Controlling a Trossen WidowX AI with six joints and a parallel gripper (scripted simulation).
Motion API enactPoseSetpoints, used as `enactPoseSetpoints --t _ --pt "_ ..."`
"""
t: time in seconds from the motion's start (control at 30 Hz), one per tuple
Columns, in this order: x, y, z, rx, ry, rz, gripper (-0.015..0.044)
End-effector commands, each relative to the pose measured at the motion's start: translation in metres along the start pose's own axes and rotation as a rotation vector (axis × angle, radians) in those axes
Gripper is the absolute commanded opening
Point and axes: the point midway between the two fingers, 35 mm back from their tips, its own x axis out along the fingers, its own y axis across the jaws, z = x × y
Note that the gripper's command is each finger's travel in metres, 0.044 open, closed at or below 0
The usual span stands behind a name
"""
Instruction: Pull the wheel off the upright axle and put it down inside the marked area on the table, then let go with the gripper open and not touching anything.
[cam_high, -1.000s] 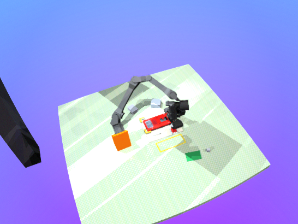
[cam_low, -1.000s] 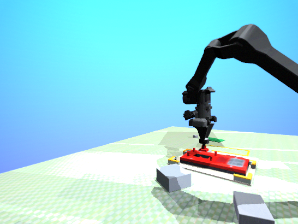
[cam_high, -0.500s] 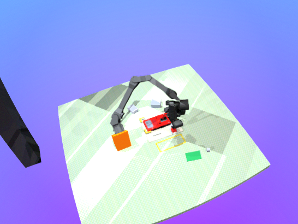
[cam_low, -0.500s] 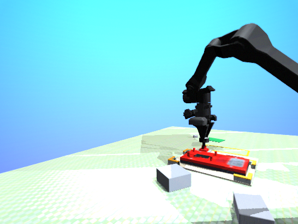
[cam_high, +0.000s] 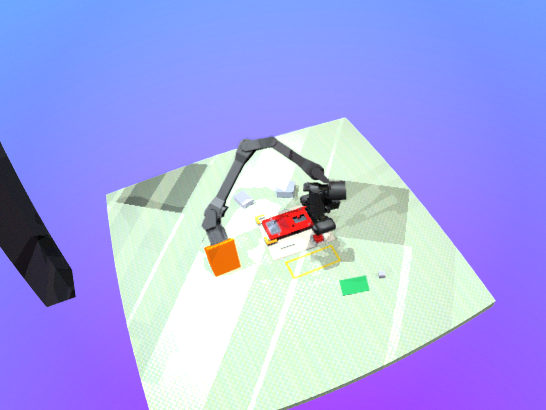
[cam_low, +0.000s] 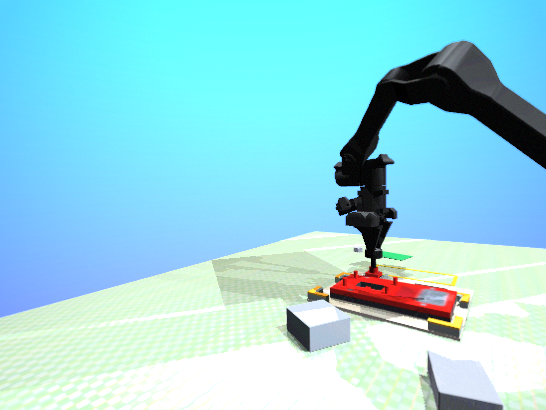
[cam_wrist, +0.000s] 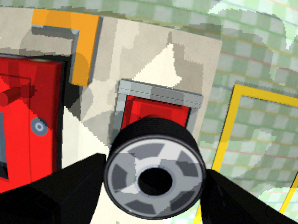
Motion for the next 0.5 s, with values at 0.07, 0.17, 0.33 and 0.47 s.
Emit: enactPoseSetpoints --t 0.07,0.17,0.33,0.47 --pt "-0.0038 -0.0012 0.0000 -0.002 -0.003 -0.003 0.0000" --pt "-0.0048 -0.0012 0.0000 -0.002 -0.003 -0.003 0.0000" --pt "-0.0065 -0.0012 0.0000 -0.002 -0.003 -0.003 0.0000" --pt "-0.0078 -0.0012 -0.0001 -0.002 -0.004 -0.003 0.0000"
